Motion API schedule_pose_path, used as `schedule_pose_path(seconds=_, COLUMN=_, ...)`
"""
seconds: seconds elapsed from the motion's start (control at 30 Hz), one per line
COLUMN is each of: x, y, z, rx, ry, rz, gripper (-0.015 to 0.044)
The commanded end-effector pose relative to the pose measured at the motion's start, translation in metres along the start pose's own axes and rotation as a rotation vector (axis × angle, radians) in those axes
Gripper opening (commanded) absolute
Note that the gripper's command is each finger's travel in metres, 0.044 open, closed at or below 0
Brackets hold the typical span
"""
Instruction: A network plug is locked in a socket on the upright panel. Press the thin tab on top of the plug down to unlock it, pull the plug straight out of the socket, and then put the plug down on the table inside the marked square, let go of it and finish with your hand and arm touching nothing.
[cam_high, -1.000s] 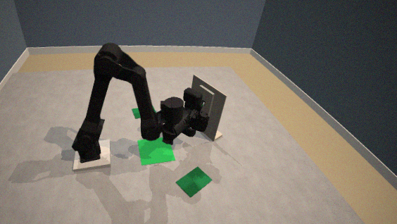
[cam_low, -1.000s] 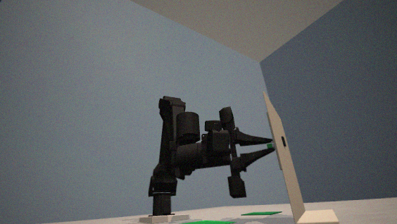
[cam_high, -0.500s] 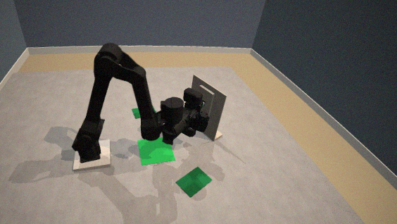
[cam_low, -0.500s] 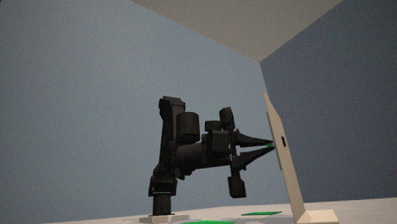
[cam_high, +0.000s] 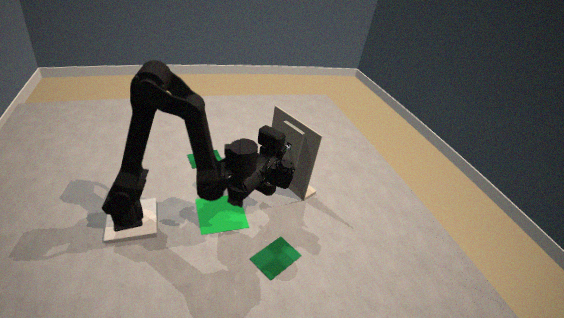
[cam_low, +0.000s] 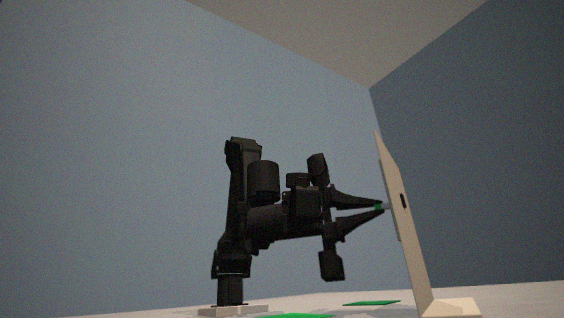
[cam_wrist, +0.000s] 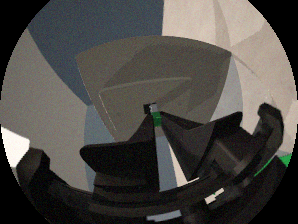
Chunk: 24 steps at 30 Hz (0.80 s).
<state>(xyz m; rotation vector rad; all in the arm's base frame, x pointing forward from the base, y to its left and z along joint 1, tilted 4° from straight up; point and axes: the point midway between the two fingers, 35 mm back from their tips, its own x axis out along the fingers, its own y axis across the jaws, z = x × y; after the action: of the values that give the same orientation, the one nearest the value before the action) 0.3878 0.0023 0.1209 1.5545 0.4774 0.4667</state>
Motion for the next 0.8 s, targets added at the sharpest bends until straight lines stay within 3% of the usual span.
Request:
schedule_pose_path(seconds=0.0, x=-0.004, y=-0.001, z=-0.001, rx=0.006, ry=0.000, rz=-0.002, gripper=0.0000)
schedule_pose_path(seconds=0.77, x=-0.021, y=-0.001, z=-0.003, rx=0.007, ry=-0.001, rz=-0.003, gripper=0.0000)
